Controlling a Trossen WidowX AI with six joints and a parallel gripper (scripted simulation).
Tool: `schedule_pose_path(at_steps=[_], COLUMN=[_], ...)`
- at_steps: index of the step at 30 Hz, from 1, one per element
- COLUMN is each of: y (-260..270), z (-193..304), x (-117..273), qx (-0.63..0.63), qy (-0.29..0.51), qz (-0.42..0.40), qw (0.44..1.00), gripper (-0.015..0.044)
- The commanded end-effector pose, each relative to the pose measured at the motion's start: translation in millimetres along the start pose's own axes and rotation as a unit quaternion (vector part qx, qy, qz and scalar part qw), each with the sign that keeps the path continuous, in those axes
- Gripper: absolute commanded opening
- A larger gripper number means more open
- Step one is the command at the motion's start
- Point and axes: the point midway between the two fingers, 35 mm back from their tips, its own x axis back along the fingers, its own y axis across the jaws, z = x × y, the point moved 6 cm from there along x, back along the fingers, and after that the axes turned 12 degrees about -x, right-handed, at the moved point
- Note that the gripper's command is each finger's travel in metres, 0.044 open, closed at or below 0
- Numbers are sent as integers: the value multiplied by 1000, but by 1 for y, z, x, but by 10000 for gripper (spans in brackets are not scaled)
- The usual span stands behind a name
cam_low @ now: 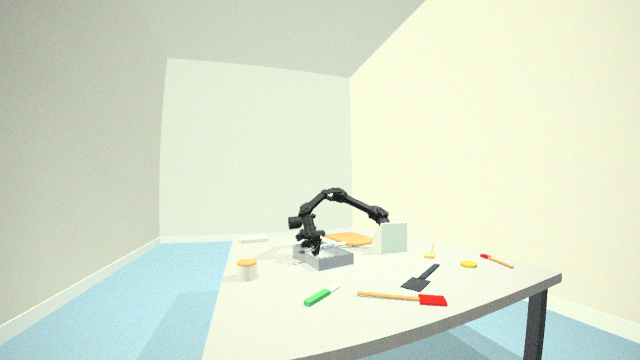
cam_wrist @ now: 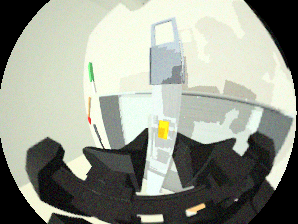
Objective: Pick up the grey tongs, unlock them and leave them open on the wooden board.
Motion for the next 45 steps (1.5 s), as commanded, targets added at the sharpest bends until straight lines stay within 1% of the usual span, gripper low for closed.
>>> schedule_pose_path(at_steps=[1,7,12,14,15,19,21,35,38,45], y=[0,0,0,4,9,32,39,39,43,55], z=[0,0,0,0,0,5,7,8,9,14], x=[1,1,1,8,15,56,67,66,63,57], qx=[0,0,0,0,1,2,2,2,2,1], qy=[-1,-1,-1,0,0,1,2,1,0,-17], qz=[0,0,0,0,0,0,0,8,37,142], qw=[1000,1000,1000,1000,1000,1000,1000,1000,999,990], gripper=[82,42,-89,-141,-150,-150,-150,-150,-150,-150])
